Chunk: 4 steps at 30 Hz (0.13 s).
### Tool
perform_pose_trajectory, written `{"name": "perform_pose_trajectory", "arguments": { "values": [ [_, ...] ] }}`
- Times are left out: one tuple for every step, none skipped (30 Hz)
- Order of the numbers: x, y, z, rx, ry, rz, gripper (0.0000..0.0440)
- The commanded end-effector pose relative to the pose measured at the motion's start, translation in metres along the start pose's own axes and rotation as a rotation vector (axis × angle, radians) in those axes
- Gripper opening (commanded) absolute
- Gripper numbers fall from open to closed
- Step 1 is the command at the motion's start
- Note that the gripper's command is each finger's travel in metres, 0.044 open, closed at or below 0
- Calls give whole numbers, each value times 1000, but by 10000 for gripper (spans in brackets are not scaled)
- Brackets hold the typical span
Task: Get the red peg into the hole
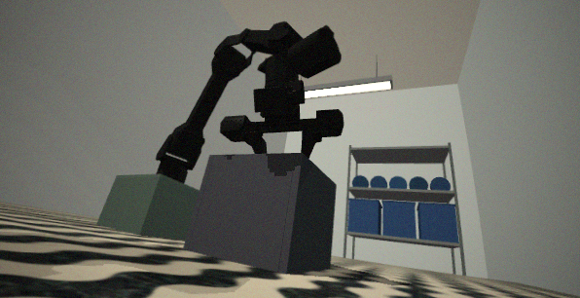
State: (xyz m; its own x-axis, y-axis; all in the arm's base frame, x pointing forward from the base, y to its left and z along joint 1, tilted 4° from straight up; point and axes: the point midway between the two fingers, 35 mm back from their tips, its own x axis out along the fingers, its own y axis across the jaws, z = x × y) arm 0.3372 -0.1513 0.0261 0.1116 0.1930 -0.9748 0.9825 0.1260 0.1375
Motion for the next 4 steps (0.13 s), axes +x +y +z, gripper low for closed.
{"name": "perform_pose_trajectory", "arguments": {
  "values": [
    [-7,3,5,-2,-7,18,260],
    [-8,4,6,-1,-10,22,263],
    [-10,5,8,-1,-13,27,265],
    [-12,6,9,-1,-17,32,266]
  ]
}}
